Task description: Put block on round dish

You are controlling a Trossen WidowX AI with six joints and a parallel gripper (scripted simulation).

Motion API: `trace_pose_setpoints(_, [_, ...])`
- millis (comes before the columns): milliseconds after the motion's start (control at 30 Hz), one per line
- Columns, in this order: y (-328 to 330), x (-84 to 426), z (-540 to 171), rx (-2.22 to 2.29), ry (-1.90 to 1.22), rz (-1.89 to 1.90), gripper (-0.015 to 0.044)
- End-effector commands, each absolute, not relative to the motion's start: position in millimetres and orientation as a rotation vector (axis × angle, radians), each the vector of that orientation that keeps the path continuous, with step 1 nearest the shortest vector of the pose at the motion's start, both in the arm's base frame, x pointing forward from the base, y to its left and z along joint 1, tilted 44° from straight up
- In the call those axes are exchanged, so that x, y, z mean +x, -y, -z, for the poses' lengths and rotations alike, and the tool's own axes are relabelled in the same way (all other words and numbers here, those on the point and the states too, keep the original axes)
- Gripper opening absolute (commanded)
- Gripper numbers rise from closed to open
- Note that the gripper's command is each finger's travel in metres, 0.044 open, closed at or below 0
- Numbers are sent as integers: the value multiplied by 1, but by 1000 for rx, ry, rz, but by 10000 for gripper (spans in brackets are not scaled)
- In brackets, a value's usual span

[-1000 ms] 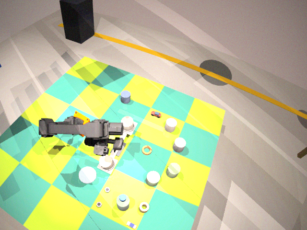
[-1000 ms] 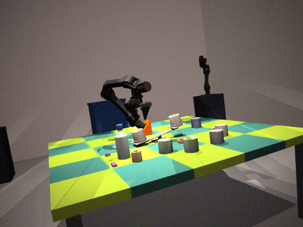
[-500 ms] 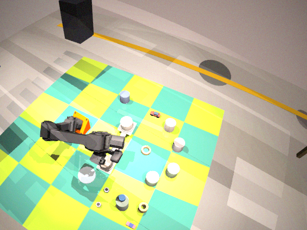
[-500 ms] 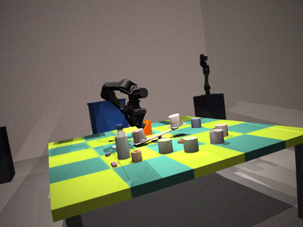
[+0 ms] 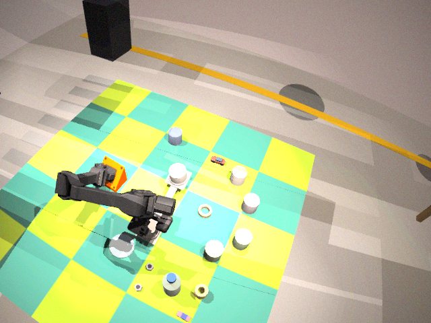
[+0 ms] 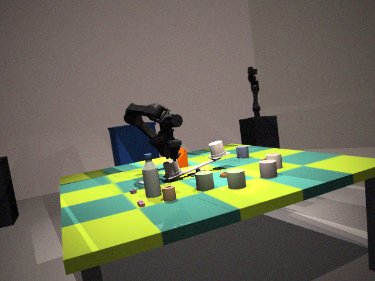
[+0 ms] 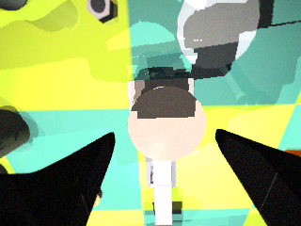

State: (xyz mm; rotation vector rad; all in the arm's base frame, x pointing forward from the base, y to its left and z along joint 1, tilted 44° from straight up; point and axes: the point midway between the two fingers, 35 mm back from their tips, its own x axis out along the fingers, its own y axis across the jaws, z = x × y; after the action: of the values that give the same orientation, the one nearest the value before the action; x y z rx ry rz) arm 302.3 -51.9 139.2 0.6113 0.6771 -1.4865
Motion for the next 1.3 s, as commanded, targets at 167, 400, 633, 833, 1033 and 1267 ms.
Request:
trace_pose_setpoints(167, [62, 301, -128, 603, -678, 1486, 440])
trace_pose_setpoints(400, [70, 301, -120, 602, -678, 1486, 440])
trace_pose_setpoints(633, [78, 300, -112, 602, -677, 1486, 440])
trace_pose_setpoints(833, [84, 299, -105, 601, -675, 1487, 440])
trace_pose_setpoints(1033, [86, 299, -104, 600, -675, 1487, 361])
trace_pose_setpoints(1267, [86, 299, -104, 600, -675, 1487, 315])
